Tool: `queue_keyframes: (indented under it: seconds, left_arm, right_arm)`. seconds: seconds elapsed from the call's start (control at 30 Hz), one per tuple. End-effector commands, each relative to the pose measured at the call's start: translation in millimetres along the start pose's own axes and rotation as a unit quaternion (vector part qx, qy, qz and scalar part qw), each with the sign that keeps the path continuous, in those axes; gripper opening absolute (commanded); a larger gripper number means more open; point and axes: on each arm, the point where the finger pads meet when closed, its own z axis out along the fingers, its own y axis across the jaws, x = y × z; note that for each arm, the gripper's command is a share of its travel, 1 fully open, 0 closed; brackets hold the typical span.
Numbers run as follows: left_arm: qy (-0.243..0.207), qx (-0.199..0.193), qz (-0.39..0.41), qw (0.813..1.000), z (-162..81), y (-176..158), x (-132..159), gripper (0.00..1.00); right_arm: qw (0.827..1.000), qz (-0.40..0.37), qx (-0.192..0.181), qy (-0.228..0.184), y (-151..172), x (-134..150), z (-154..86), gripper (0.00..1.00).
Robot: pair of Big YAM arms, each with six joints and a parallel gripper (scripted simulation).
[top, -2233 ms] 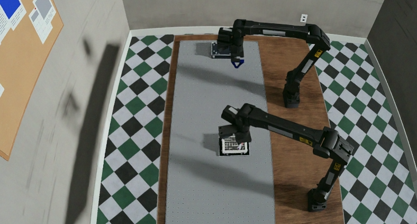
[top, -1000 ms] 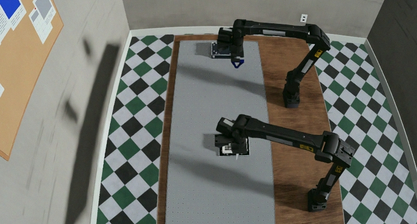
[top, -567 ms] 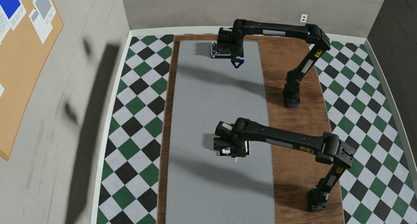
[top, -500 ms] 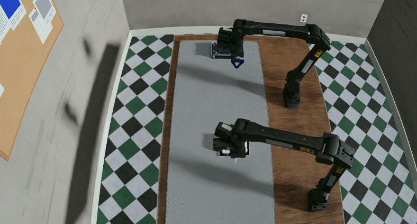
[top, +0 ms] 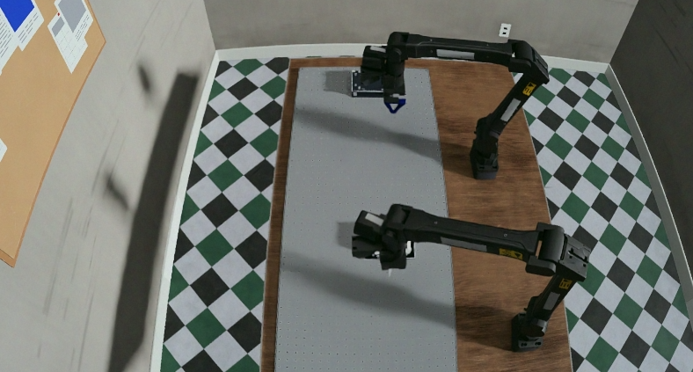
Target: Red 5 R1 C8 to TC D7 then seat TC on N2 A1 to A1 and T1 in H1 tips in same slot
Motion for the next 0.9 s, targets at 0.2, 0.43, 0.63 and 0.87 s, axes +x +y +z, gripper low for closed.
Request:
queue_keyframes:
  seconds: [0.2,0.43,0.63,0.87]
  left_arm:
    - [-0.011,0.004,0.004,1.000,-13.5,14.4,-7.8,0.07]
    - [0.001,-0.002,0.004,1.000,-3.4,27.9,-6.7,0.07]
    - [0.001,-0.002,0.004,1.000,-4.2,35.9,-9.2,0.07]
    - [0.000,-0.001,0.004,1.000,-5.4,45.4,-11.8,0.07]
  right_arm:
    - [1.000,0.001,0.004,-0.015,-2.4,-9.1,-11.3,1.00]
    - [1.000,0.001,0.004,-0.015,-2.4,-9.1,-11.3,1.00]
    - [1.000,0.001,0.004,-0.015,-2.4,-9.1,-11.3,1.00]
    - [1.000,0.001,0.004,-0.015,-2.4,-9.1,-11.3,1.00]
